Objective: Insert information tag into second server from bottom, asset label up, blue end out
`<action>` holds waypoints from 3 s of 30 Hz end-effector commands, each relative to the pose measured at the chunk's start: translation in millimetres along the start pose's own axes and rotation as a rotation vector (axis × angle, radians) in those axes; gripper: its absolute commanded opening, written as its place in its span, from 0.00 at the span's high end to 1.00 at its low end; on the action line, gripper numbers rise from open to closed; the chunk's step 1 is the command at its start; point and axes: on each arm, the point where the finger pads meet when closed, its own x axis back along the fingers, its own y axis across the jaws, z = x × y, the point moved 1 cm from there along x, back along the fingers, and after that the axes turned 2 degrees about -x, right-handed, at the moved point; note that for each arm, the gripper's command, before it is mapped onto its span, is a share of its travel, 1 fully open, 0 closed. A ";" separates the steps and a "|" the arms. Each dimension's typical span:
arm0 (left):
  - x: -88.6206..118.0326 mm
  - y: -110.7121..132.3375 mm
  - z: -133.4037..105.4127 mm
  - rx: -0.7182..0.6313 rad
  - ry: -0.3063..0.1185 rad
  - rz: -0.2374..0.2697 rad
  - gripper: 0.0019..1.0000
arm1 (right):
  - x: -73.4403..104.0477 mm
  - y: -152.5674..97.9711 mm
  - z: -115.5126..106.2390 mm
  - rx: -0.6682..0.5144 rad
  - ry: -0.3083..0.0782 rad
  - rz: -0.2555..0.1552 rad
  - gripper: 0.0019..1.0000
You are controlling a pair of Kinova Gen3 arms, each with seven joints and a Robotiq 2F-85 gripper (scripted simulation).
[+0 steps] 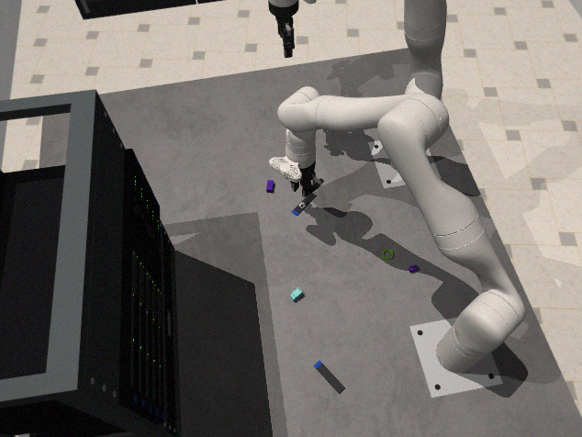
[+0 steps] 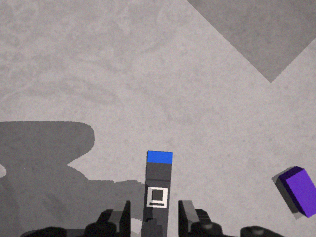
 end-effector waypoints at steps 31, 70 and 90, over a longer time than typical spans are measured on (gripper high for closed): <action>-28.3 0.8 -32.7 -0.071 -0.014 -0.007 0.65 | 0.5 -0.1 -0.1 0.000 -0.001 0.001 0.00; -74.1 1.7 -33.5 -0.071 -0.014 -0.009 0.65 | 0.5 -0.1 -0.1 0.000 -0.001 0.001 0.00; -84.6 1.8 -33.6 -0.071 -0.014 -0.009 0.81 | 0.5 -0.1 -0.1 0.000 -0.001 0.001 0.00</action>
